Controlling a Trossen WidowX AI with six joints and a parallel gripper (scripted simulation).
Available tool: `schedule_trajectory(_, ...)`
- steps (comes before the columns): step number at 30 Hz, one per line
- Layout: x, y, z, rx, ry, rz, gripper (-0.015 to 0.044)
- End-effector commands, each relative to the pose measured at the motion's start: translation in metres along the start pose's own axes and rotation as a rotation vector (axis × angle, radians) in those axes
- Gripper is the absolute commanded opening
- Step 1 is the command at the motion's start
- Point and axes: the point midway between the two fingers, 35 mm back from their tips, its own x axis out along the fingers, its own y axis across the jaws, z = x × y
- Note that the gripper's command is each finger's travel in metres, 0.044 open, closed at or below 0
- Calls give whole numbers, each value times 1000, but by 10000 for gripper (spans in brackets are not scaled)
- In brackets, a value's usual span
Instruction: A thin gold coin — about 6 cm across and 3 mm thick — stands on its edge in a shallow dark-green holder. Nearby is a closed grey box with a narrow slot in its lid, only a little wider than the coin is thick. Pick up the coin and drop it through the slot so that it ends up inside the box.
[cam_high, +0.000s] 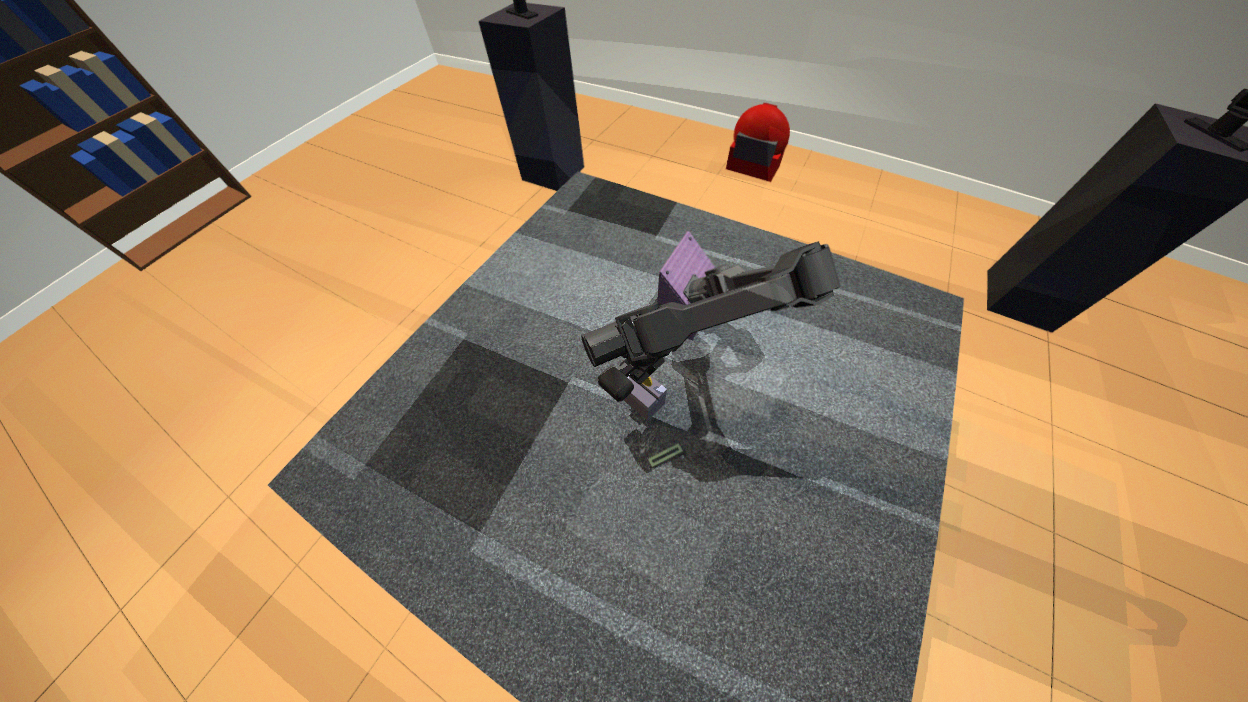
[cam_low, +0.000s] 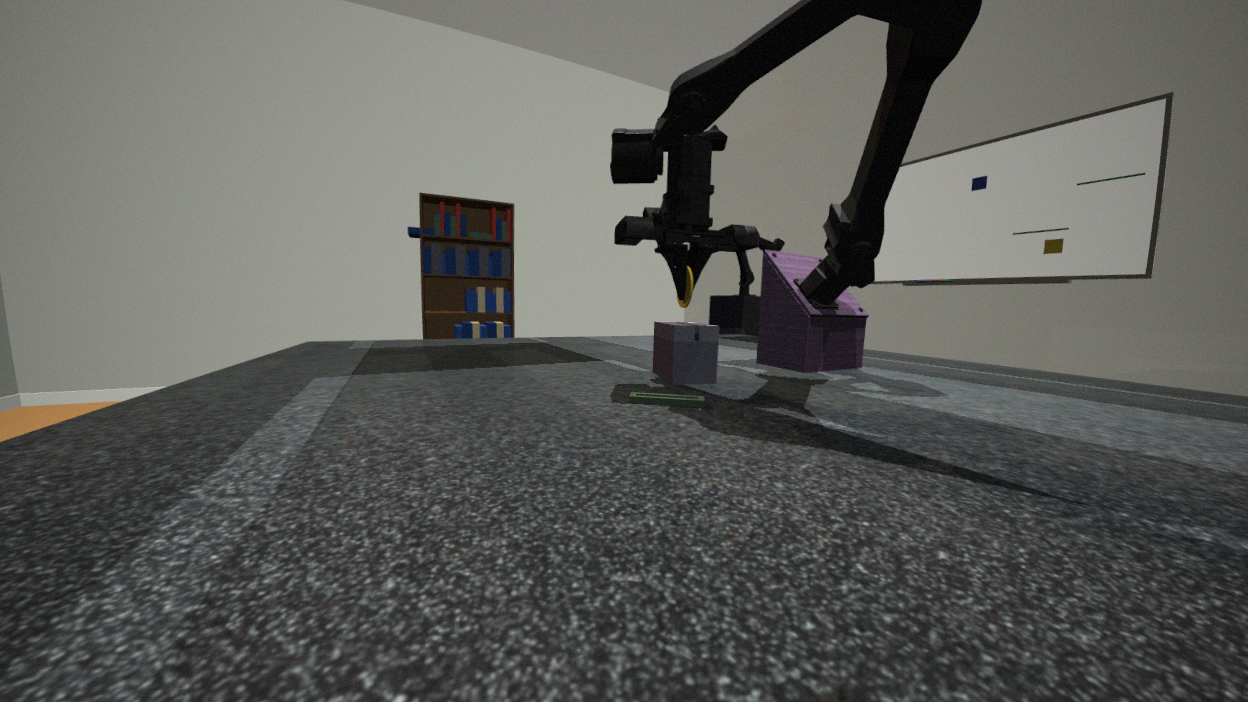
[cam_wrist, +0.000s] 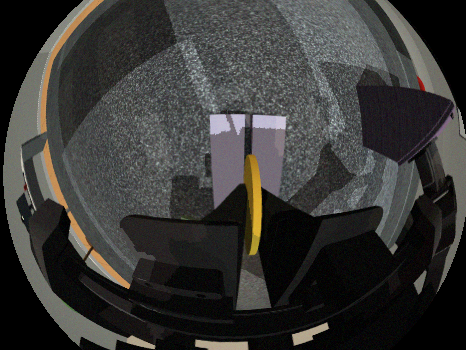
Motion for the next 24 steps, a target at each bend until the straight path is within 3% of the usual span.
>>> schedule_trajectory(1,0,0,0,-3,-1,-1,0)
schedule_trajectory(24,3,-4,2,-8,-1,0,0)
